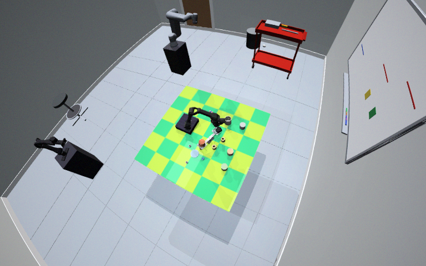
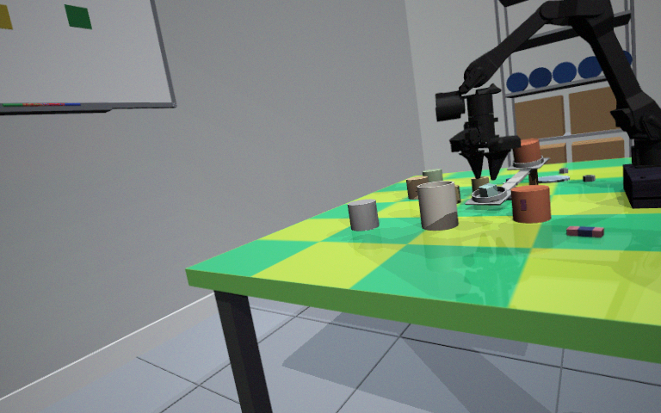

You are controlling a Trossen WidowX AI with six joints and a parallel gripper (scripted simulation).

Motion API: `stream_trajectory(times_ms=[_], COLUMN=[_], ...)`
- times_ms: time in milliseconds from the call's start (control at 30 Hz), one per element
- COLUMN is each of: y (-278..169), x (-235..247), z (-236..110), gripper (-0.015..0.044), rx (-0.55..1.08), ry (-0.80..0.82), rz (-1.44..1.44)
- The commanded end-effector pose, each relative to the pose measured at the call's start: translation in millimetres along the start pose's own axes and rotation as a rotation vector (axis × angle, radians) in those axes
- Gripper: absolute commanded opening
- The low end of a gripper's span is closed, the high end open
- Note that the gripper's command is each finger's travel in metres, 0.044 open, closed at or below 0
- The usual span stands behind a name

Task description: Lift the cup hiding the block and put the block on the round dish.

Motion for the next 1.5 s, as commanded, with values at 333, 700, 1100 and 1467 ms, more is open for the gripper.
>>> stream_trajectory(times_ms=[333,700,1100,1467], y=[-2,-2,-2,1], x=[1,2,2,-1], z=[27,37,37,-16], gripper=[0.0260,0.0208,0.0108,0.0000], rx=[0.009,0.009,0.009,0.009], ry=[0.011,0.011,0.011,0.011], rz=[0.005,0.005,0.005,0.005])
Point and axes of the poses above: the point midway between the two fingers, 35 mm back from their tips, its own z axis out along the fingers, its own x axis across the jaws, y = z × x, the point moved 9 cm from there along -z, back along the fingers, and after that the axes turned 7 degrees about -z, right-handed, at the moved point
